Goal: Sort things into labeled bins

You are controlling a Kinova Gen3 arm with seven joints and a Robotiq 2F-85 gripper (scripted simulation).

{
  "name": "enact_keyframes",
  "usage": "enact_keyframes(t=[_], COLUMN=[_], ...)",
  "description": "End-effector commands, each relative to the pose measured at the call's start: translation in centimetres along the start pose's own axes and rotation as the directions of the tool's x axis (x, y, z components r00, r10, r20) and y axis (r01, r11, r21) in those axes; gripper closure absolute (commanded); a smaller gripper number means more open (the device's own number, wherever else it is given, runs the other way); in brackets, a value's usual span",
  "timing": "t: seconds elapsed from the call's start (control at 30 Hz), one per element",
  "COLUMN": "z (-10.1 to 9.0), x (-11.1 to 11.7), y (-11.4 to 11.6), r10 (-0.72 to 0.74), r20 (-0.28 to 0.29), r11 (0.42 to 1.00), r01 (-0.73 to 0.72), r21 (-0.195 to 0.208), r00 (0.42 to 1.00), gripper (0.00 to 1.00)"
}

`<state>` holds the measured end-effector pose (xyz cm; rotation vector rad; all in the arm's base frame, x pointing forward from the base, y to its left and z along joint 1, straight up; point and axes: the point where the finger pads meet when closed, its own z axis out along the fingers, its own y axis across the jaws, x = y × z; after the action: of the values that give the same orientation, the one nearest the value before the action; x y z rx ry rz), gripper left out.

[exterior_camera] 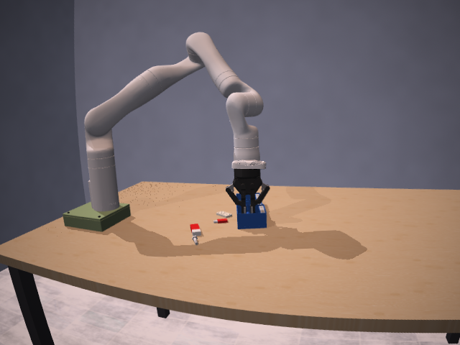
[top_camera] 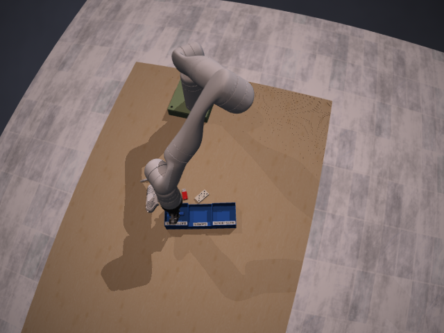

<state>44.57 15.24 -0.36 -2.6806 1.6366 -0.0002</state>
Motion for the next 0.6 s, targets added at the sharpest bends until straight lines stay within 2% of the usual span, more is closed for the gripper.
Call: enact_keyframes(t=[0.0, 0.03, 0.57], z=[-0.07, -0.07, -0.07], x=[0.00, -0.01, 0.00], y=[-0.07, -0.07, -0.07], r10=[0.000, 0.000, 0.000], r20=[0.000, 0.000, 0.000], r11=[1.000, 1.000, 1.000], r01=[0.000, 0.000, 0.000], r21=[0.002, 0.002, 0.002], r00=[1.000, 1.000, 1.000], gripper=[0.91, 0.71, 0.71])
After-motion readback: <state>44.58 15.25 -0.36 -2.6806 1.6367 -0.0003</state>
